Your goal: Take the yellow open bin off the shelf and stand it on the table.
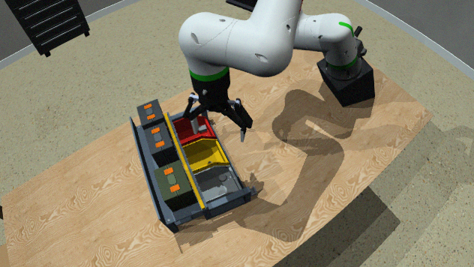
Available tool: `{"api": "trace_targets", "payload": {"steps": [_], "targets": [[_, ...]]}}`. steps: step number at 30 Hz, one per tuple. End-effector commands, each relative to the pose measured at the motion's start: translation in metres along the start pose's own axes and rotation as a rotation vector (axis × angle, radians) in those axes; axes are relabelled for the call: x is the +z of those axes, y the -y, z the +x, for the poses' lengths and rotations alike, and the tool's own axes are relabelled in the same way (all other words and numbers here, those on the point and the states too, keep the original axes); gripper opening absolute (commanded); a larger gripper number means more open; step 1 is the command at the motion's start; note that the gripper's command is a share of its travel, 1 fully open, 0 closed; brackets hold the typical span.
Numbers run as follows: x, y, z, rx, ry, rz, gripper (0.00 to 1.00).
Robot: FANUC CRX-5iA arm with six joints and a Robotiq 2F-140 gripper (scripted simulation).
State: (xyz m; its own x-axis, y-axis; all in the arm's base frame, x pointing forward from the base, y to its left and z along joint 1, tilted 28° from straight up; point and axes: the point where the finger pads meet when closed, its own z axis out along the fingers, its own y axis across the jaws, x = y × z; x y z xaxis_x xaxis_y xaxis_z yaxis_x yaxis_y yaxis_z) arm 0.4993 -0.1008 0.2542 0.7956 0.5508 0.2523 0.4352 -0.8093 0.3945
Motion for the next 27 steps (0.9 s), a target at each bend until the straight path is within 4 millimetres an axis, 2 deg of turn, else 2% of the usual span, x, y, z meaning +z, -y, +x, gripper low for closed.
{"api": "trace_targets", "payload": {"steps": [1,9,14,26,27], "targets": [[-0.0002,-0.0001,0.0001,0.078,0.003,-0.011,1.0],[-0.0002,-0.0001,0.0001,0.078,0.003,-0.011,1.0],[-0.0002,-0.0001,0.0001,0.338,0.001,-0.011,1.0],[-0.0002,-0.0001,0.0001,0.338,0.001,-0.011,1.0],[-0.0002,-0.0001,0.0001,0.389,0.001,-0.011,1.0]]}}
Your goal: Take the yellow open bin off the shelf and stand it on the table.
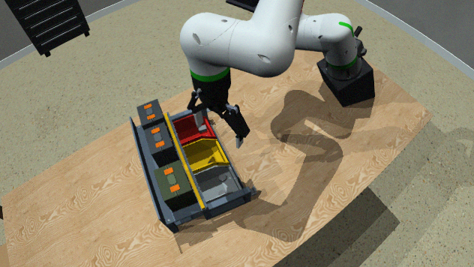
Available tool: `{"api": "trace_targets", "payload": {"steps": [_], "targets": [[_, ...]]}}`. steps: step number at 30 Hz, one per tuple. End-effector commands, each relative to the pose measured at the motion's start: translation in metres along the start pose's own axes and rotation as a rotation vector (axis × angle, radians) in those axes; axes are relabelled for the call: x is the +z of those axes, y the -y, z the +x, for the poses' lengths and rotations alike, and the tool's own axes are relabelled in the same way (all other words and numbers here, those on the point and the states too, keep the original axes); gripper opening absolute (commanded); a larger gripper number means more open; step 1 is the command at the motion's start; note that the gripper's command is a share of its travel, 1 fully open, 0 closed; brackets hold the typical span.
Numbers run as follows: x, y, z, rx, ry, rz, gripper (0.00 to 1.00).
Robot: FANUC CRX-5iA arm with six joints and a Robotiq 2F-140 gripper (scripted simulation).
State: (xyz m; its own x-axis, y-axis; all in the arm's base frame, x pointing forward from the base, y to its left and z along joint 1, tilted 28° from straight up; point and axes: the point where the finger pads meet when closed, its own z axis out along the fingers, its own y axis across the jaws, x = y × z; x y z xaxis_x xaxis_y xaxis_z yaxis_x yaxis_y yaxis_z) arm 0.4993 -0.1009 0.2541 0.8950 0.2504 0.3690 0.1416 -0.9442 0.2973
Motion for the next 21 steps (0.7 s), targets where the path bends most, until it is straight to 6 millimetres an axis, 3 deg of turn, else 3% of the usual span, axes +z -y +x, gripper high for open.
{"api": "trace_targets", "payload": {"steps": [1,4,16,21], "targets": [[-0.0002,0.0,0.0002,0.103,0.0,0.0,1.0],[-0.0002,0.0,0.0002,0.259,-0.001,-0.001,1.0],[-0.0002,0.0,0.0002,0.259,-0.001,-0.001,1.0],[-0.0002,0.0,0.0002,0.518,-0.001,-0.001,1.0]]}}
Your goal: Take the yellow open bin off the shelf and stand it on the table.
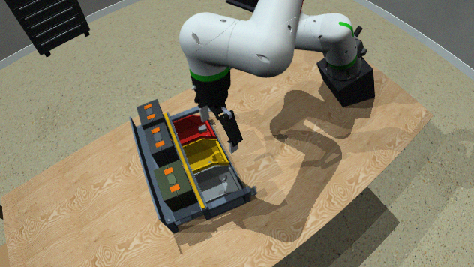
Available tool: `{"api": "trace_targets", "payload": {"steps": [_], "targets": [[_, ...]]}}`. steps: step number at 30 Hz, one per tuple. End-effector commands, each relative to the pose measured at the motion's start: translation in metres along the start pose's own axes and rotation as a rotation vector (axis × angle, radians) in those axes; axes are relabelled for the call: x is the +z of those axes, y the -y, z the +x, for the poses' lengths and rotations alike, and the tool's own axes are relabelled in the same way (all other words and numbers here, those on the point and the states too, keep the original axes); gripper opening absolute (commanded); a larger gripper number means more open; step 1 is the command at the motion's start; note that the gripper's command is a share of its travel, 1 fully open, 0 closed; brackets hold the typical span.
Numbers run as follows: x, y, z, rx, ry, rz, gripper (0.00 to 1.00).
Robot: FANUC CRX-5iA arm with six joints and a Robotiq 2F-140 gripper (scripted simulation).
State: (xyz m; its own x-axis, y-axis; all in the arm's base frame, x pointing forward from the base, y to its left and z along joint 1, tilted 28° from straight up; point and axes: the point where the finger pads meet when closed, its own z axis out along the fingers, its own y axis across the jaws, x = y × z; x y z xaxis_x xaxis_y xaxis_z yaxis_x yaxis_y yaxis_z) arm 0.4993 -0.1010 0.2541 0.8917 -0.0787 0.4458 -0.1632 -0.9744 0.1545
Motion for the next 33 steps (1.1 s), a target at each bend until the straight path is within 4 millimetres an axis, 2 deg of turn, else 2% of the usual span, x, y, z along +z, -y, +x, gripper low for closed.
{"api": "trace_targets", "payload": {"steps": [1,12,17,29,33], "targets": [[-0.0002,0.0002,0.0002,0.178,-0.002,-0.004,1.0],[-0.0002,0.0002,0.0002,0.178,-0.002,-0.004,1.0],[-0.0002,0.0001,0.0002,0.438,-0.003,-0.004,1.0],[-0.0002,0.0001,0.0002,0.438,-0.003,-0.004,1.0],[-0.0002,0.0001,0.0002,0.645,-0.003,-0.003,1.0]]}}
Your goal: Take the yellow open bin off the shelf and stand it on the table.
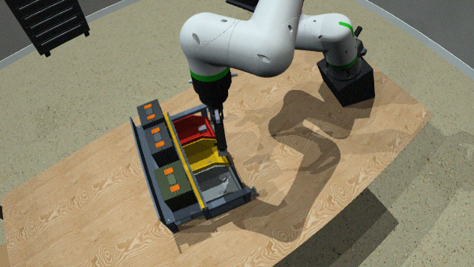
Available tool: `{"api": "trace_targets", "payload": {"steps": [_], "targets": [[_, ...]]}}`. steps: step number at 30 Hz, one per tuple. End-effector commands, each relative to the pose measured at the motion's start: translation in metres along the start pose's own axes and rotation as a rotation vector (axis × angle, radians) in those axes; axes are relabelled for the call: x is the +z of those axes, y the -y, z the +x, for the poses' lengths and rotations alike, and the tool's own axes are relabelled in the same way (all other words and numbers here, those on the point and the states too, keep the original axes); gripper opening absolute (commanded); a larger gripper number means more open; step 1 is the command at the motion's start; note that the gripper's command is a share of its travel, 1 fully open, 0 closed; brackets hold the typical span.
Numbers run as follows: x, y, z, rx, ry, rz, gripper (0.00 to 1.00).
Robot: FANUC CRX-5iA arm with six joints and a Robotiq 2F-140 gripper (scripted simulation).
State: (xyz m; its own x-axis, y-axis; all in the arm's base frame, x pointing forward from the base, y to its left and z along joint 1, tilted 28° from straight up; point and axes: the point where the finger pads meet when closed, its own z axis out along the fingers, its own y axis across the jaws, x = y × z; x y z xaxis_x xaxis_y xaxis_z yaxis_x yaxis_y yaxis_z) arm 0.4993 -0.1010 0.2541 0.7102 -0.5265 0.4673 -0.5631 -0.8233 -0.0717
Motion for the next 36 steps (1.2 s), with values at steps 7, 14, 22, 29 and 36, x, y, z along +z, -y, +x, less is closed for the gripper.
{"api": "trace_targets", "payload": {"steps": [7,14,22,29,36], "targets": [[-0.0002,0.0002,0.0001,0.209,-0.002,-0.001,1.0],[-0.0002,0.0002,0.0001,0.26,-0.002,-0.001,1.0],[-0.0002,0.0002,0.0001,0.468,-0.002,0.0,1.0],[-0.0002,0.0002,0.0001,0.468,-0.002,0.0,1.0],[-0.0002,0.0002,0.0001,0.728,-0.002,0.0,1.0]]}}
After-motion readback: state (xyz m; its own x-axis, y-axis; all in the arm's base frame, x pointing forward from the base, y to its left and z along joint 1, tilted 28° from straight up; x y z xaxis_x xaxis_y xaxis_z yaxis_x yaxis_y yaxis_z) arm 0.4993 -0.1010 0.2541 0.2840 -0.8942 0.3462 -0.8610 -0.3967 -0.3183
